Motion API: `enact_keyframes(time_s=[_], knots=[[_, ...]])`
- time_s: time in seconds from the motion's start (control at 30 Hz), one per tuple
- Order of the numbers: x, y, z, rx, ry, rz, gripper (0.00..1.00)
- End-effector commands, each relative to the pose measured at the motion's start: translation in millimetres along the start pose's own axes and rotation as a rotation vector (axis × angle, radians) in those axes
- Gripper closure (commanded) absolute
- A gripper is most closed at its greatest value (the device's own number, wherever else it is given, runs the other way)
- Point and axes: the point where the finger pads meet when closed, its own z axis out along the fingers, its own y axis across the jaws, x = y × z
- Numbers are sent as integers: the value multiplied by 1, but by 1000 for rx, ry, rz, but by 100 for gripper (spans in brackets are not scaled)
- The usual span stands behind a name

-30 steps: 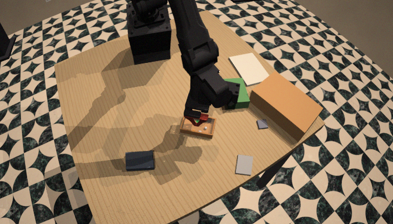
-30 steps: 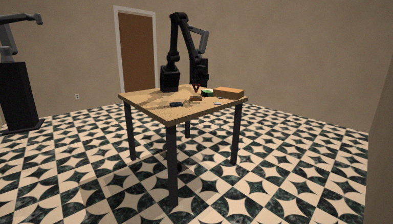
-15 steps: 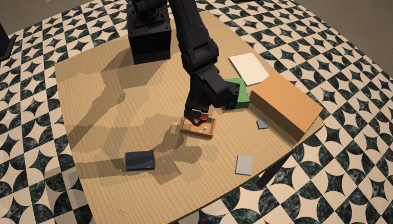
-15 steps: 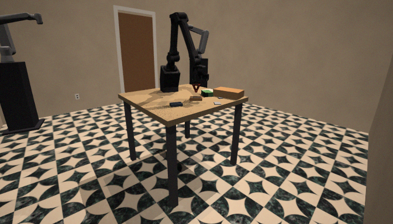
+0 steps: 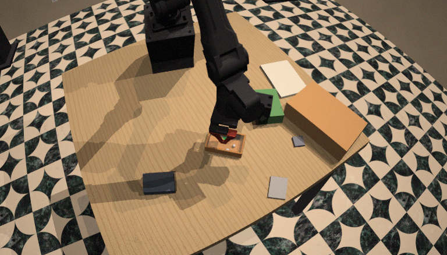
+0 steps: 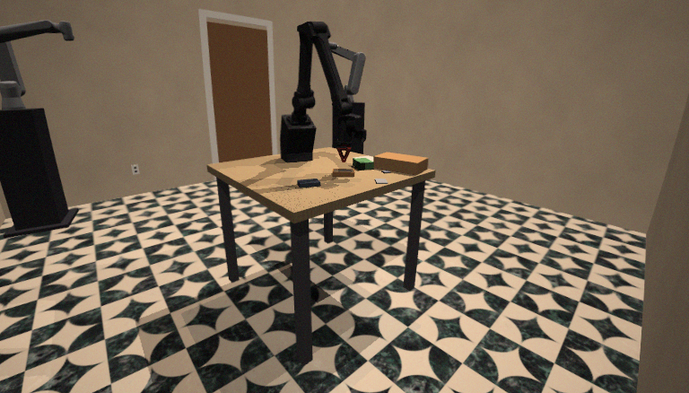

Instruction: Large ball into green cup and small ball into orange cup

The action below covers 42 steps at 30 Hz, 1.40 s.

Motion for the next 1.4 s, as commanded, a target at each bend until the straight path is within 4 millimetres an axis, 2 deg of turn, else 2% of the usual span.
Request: enact_keyframes(time_s=[0.0, 0.67, 1.17, 1.2, 1.37], knots=[[-3, 1, 1, -6, 1, -17, 14], [-5, -7, 8, 11, -10, -6, 14], [-7, -10, 30, 16, -15, -4, 14], [-5, -3, 33, 6, -11, -11, 14], [-5, -11, 43, 15, -13, -2, 14]])
